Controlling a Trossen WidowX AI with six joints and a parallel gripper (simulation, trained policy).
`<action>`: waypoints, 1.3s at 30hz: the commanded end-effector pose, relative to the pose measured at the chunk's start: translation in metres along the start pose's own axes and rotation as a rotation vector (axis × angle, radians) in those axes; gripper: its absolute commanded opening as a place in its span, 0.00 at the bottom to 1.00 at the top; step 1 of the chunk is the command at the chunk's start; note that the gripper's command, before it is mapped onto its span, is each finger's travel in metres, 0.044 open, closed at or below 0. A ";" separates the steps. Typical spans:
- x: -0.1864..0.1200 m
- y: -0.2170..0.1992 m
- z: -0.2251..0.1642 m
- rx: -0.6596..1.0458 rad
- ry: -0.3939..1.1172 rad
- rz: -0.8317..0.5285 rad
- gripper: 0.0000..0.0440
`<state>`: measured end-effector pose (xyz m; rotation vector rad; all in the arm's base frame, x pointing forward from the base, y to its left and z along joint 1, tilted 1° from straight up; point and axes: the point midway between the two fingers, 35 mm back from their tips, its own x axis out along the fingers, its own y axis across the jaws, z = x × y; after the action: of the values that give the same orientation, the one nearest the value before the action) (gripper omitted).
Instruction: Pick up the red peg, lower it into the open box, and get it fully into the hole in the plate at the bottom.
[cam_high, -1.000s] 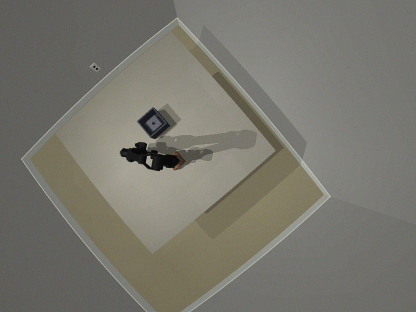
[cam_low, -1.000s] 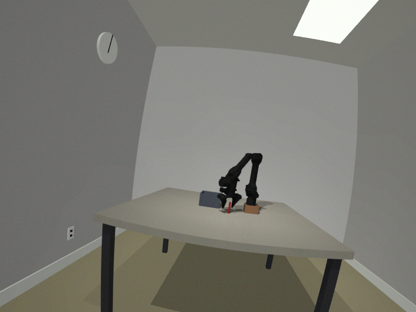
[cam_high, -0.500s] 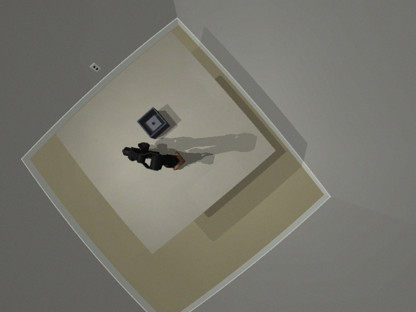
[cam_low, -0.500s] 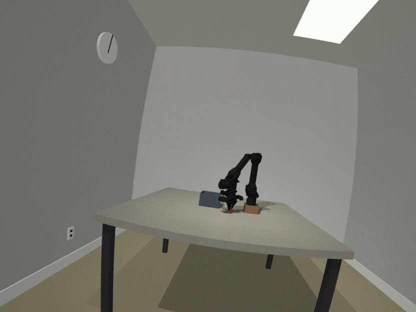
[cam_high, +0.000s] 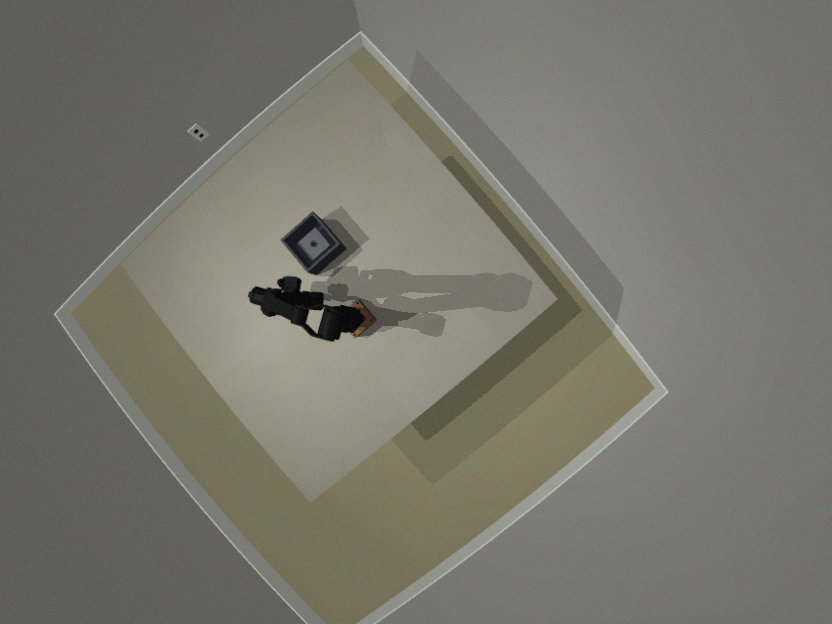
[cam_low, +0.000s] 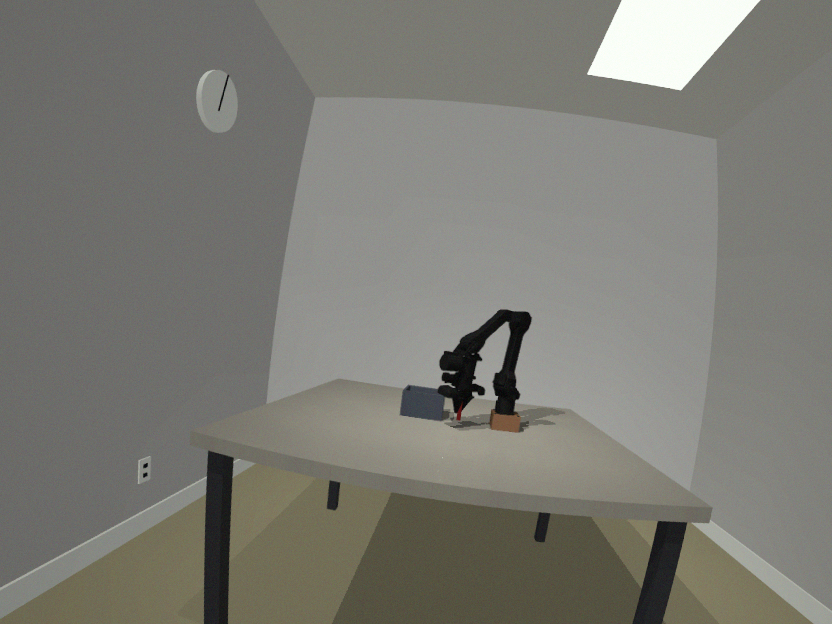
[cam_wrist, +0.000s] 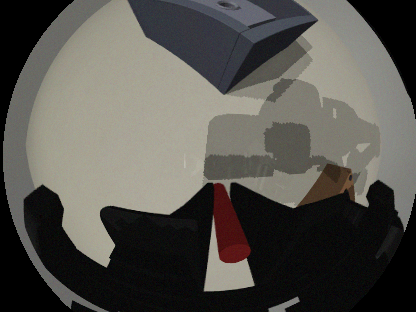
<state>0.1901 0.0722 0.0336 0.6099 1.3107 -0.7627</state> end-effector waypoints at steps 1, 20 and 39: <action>-0.012 0.003 0.010 -0.017 -0.032 0.022 0.00; -0.064 0.010 0.077 -0.037 -0.149 0.048 0.00; -0.060 0.000 0.151 0.081 -0.168 0.043 0.00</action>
<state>0.2717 -0.0295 0.1196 0.6143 1.1153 -0.8124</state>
